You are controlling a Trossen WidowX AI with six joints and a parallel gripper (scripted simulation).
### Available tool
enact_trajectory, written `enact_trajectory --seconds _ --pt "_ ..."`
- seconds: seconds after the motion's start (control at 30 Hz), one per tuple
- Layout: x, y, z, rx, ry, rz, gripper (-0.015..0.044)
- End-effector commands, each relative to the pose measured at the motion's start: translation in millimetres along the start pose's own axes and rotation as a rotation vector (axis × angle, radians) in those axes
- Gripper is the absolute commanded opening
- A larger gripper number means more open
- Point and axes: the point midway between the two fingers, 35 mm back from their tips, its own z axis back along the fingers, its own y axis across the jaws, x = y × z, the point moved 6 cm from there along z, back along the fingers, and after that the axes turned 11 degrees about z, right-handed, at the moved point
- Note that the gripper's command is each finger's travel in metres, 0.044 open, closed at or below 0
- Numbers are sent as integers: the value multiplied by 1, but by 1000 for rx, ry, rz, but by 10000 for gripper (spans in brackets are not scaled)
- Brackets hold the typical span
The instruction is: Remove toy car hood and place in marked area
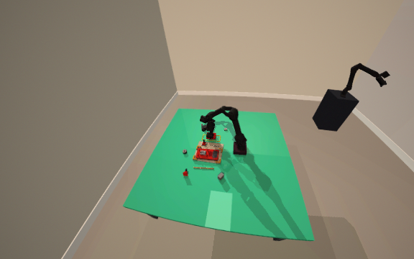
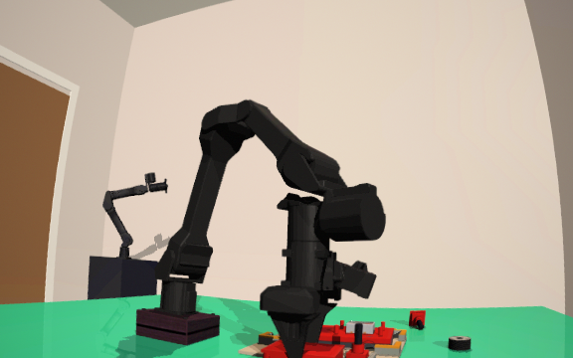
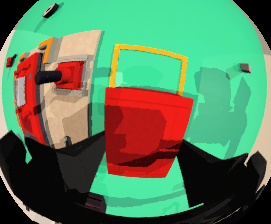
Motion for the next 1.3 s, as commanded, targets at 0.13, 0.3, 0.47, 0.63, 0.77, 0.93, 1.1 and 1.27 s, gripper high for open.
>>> enact_trajectory --seconds 0.13,0.3,0.47,0.63,0.77,0.93,1.1,1.27 --pt "0 0 -4 3 -4 -4 0" --pt "0 0 -6 3 -4 -4 0" --pt "0 1 -9 3 -4 -4 0" --pt "0 1 -11 3 -4 -4 0" --pt "0 1 -13 3 -4 -4 0" --pt "0 0 -14 0 0 0 26" --pt "0 0 -14 0 0 0 158" --pt "0 0 -14 0 0 0 289"
